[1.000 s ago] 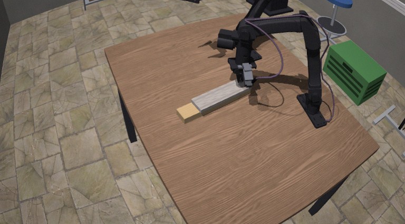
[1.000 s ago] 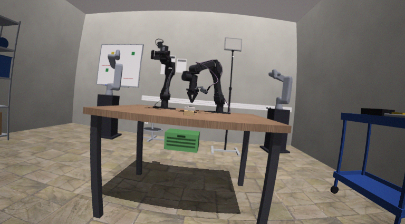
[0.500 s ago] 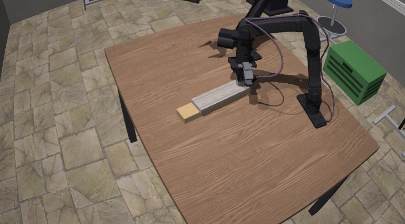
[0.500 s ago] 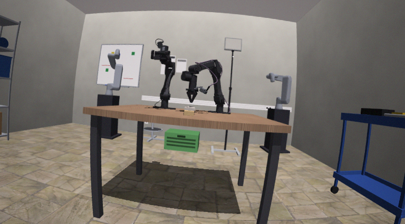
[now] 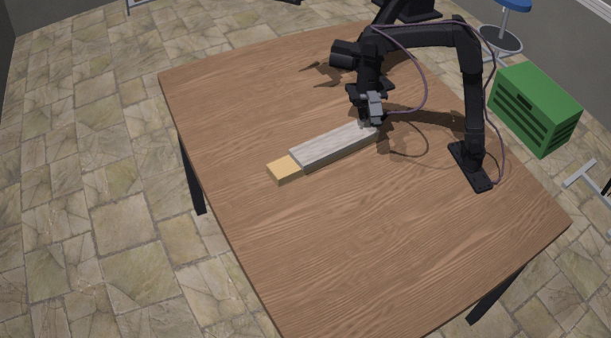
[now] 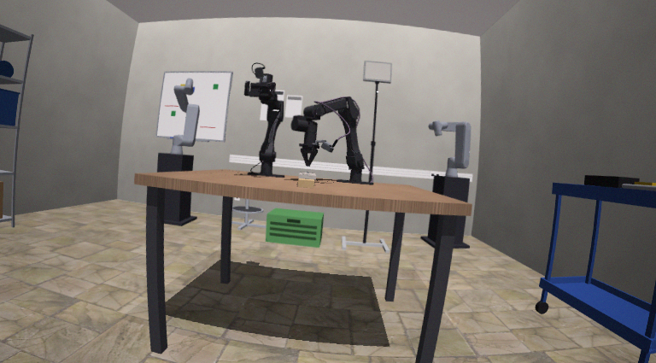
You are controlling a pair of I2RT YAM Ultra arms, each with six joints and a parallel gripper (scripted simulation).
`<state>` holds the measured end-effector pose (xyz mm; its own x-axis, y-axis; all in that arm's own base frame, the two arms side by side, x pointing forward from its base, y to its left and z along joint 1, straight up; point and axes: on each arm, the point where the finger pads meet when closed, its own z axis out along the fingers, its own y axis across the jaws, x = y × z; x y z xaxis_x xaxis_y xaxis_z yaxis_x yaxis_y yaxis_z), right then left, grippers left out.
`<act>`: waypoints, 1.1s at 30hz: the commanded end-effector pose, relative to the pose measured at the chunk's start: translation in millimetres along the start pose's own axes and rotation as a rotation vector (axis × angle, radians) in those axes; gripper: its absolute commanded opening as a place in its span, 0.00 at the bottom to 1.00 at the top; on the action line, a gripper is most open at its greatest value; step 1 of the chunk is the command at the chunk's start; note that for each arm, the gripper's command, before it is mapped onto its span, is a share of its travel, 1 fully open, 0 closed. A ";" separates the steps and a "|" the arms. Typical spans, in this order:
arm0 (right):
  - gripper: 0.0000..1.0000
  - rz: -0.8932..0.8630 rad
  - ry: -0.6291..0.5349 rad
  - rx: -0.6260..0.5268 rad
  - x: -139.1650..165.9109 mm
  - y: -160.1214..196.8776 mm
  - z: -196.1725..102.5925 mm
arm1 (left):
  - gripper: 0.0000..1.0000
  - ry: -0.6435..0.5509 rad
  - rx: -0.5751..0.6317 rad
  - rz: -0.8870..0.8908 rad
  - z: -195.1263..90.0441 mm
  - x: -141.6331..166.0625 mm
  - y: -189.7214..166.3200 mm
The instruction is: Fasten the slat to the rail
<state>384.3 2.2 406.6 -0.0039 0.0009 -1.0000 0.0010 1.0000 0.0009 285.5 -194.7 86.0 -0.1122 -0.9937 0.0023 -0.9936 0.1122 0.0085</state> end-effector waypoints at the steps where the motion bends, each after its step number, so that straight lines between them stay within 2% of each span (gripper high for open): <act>1: 1.00 -0.001 -0.016 -0.001 -5.3 -1.2 -3.7 | 0.12 -0.003 0.007 -0.005 -6.9 1.1 -0.5; 33: 1.00 -0.001 -0.016 -0.001 -5.3 -1.2 -3.7 | 0.12 0.003 0.018 0.001 7.0 2.7 -4.7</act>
<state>384.3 2.2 406.6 -0.0039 0.0009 -1.0000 0.0010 1.0000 0.0009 292.3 -199.4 86.1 -0.1115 -0.9936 0.0178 -0.9936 0.1112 -0.0207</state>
